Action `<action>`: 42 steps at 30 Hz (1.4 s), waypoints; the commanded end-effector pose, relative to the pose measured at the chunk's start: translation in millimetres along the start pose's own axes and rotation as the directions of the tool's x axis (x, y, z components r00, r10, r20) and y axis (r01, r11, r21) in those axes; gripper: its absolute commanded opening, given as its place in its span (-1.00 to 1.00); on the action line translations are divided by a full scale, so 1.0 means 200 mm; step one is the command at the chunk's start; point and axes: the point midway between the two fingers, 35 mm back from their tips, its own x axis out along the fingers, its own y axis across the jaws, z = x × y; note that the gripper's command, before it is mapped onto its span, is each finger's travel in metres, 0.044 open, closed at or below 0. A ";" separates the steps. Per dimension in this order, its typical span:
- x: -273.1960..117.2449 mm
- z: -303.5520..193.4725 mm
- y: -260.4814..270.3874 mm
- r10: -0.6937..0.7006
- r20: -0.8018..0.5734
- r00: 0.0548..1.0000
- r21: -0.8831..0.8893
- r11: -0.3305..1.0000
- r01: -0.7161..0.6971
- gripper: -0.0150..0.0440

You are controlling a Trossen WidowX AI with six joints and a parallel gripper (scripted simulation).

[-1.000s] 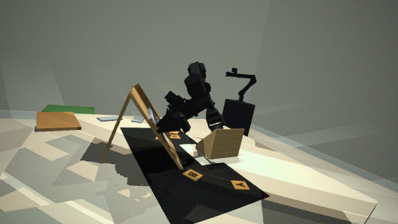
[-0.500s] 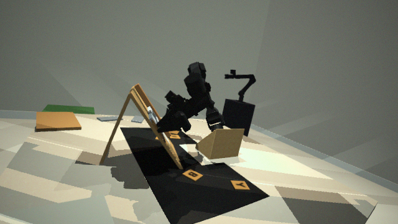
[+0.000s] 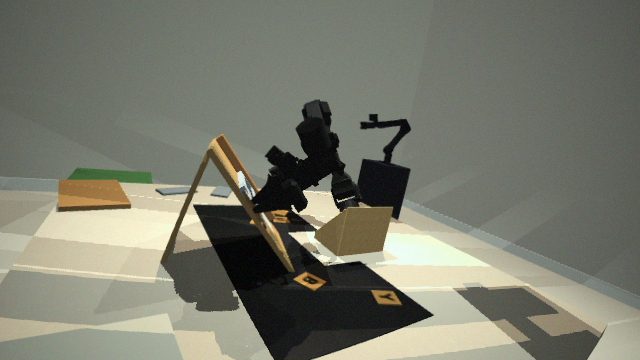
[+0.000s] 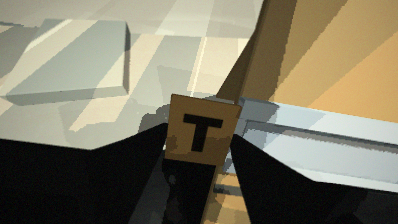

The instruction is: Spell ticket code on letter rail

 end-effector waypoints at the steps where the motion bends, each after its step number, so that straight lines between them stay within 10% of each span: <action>1: 0.02 -0.01 -0.03 -0.027 -0.004 1.000 -0.013 1.000 0.027 -0.49; 42: -0.01 0.02 0.14 -0.026 -0.004 1.000 -0.010 1.000 0.026 -0.49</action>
